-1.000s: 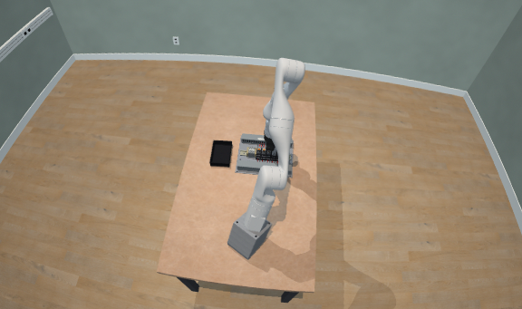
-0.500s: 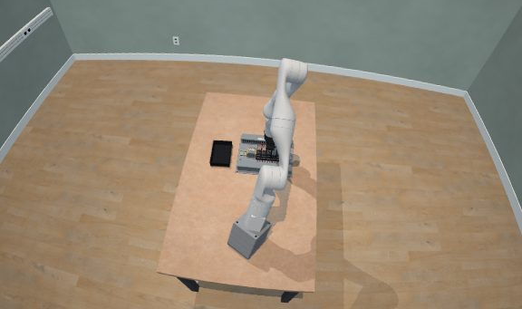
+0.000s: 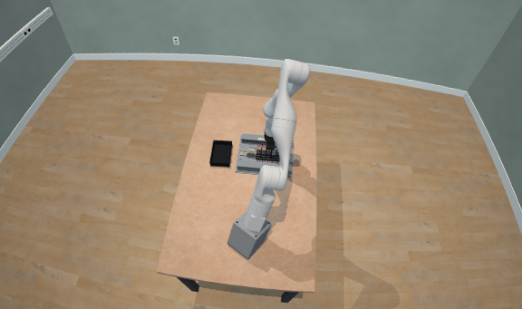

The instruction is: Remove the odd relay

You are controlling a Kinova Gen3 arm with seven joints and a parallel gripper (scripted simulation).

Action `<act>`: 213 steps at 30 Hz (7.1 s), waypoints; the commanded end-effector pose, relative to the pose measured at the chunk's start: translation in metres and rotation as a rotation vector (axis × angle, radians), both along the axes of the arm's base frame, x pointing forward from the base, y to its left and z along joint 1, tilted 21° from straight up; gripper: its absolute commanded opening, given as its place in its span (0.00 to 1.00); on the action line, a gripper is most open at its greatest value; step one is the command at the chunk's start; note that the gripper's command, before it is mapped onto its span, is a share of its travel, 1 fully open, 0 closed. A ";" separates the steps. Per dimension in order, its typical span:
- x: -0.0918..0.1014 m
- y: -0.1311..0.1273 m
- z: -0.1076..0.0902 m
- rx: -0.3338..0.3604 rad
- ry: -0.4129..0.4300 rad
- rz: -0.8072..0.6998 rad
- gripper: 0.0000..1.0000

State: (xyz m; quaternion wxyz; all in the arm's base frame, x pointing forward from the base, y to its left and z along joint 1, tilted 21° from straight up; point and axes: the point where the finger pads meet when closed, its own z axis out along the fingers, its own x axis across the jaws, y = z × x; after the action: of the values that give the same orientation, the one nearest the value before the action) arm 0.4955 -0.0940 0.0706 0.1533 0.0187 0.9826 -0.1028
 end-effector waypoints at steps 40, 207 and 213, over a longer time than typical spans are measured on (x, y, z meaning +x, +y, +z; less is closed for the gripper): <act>0.004 -0.002 0.002 0.006 0.070 -0.017 0.00; -0.001 -0.001 0.004 -0.007 -0.087 0.015 0.00; -0.001 -0.001 0.004 -0.006 -0.094 0.016 0.00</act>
State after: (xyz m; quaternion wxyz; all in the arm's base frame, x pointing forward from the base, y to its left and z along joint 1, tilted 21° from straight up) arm 0.4930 -0.0990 0.0722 0.1952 0.0191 0.9750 -0.1046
